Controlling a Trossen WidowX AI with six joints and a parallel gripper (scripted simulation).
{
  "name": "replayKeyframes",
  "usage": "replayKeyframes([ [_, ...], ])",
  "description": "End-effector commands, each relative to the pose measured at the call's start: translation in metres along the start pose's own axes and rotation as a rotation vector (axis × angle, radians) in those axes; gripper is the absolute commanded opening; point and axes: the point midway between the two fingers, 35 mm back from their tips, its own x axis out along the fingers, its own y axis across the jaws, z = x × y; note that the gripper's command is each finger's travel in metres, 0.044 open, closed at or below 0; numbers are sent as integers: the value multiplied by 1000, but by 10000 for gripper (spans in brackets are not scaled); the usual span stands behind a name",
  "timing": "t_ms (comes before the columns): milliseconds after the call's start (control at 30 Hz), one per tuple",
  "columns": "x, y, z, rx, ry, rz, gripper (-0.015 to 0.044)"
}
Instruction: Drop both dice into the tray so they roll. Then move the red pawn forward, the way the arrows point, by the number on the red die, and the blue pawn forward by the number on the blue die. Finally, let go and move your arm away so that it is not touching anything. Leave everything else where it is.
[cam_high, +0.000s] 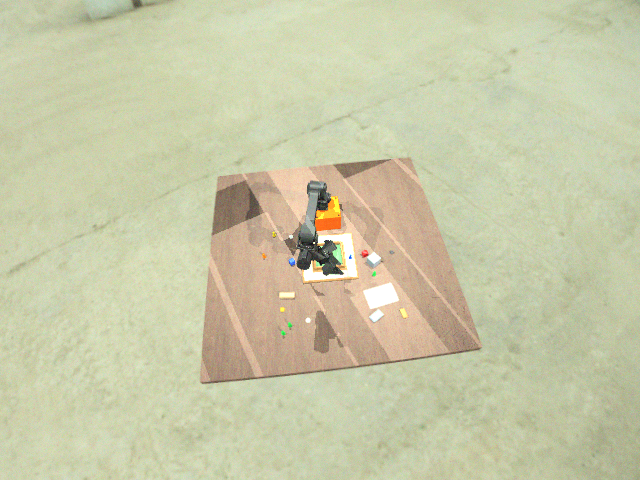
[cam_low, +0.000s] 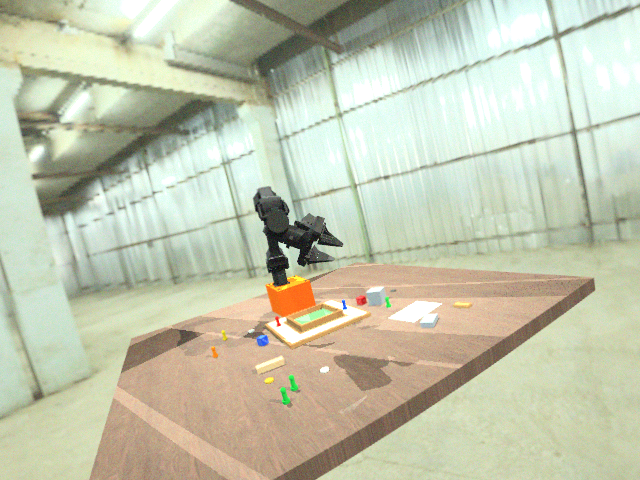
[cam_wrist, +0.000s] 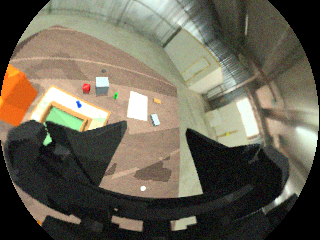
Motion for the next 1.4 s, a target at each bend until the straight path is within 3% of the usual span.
replayKeyframes([
  [0, 2, 1, 1, 14, 3, 7, 374],
  [133, 47, 30, 16, 286, 79, 139, 275],
  [333, 110, 94, 46, 727, 328, 292, 275],
  [500, 137, 138, 65, 966, 537, 305, 275],
  [733, 158, 196, 85, 1210, 823, 193, 275],
  [933, 163, 244, 100, 1393, 1029, -34, 275],
  [1367, 162, 252, 102, 1427, 1057, -88, 275],
])
